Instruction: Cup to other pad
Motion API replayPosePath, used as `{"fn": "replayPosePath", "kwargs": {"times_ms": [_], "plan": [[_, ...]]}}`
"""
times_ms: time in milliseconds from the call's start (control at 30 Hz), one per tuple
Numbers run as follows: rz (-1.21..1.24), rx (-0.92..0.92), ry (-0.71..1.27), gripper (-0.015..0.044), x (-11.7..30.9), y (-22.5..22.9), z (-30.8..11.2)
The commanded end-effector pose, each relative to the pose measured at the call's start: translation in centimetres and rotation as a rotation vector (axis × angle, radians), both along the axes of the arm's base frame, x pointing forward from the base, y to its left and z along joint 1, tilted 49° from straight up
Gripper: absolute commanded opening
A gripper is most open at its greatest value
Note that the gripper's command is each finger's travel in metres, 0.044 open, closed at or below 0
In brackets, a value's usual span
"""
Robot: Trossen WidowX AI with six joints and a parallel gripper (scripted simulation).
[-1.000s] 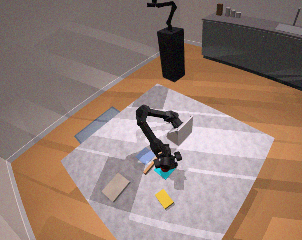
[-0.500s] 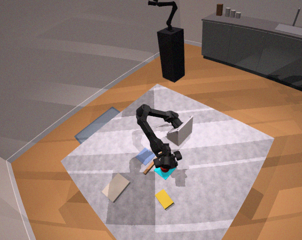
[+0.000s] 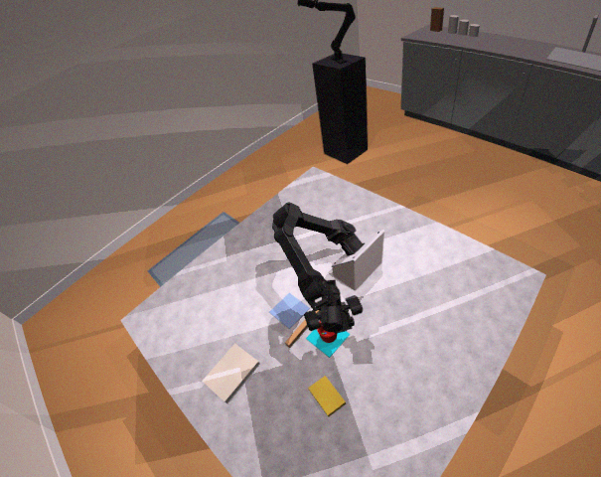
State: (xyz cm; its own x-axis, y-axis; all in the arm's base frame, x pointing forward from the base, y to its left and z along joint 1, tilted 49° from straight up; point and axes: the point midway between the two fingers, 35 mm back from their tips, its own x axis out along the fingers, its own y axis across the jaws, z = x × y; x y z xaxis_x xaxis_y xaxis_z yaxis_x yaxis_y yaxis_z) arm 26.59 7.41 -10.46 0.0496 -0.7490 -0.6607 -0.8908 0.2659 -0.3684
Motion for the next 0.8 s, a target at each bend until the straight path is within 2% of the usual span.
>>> {"fn": "replayPosePath", "kwargs": {"times_ms": [0, 233, 633, 767], "plan": [[-0.002, 0.008, -0.008, 0.0128, 0.1, 0.7, 0.6], [-0.001, 0.007, -0.008, 0.0128, -0.3, 1.2, 1.1], [0.002, 0.002, -0.002, 0.044, -0.2, 1.5, 1.3], [0.002, 0.005, -0.003, 0.044, -0.3, 2.9, 2.5]]}}
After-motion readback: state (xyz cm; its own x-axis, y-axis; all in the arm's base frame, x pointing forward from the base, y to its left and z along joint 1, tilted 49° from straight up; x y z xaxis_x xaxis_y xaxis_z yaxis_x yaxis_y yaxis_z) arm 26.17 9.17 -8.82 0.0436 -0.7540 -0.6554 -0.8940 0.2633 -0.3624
